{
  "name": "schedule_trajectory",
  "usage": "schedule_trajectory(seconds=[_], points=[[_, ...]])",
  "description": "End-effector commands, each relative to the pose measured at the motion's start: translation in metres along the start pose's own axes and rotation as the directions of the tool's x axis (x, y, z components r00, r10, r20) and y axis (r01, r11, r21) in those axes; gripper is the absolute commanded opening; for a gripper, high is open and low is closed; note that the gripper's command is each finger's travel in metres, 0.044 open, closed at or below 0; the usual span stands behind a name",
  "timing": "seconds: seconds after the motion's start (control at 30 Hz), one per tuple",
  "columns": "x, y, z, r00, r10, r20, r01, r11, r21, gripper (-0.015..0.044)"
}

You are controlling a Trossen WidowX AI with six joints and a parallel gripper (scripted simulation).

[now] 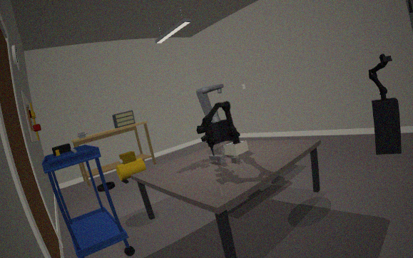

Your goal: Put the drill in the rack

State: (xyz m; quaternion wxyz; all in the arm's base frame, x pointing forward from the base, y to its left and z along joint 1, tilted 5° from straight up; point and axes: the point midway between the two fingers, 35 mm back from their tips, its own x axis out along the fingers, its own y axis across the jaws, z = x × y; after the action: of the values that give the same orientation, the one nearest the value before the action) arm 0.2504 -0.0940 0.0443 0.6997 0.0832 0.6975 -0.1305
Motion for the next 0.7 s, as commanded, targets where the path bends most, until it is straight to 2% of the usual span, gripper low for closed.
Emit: schedule_trajectory(seconds=[0.0,0.67], points=[[0.0128,0.0010,-0.0074,0.999,0.001,-0.035,-0.001,1.000,0.001,0.0000],[0.0207,0.0014,-0.0088,0.999,0.001,-0.035,-0.001,1.000,0.001,0.0000]])
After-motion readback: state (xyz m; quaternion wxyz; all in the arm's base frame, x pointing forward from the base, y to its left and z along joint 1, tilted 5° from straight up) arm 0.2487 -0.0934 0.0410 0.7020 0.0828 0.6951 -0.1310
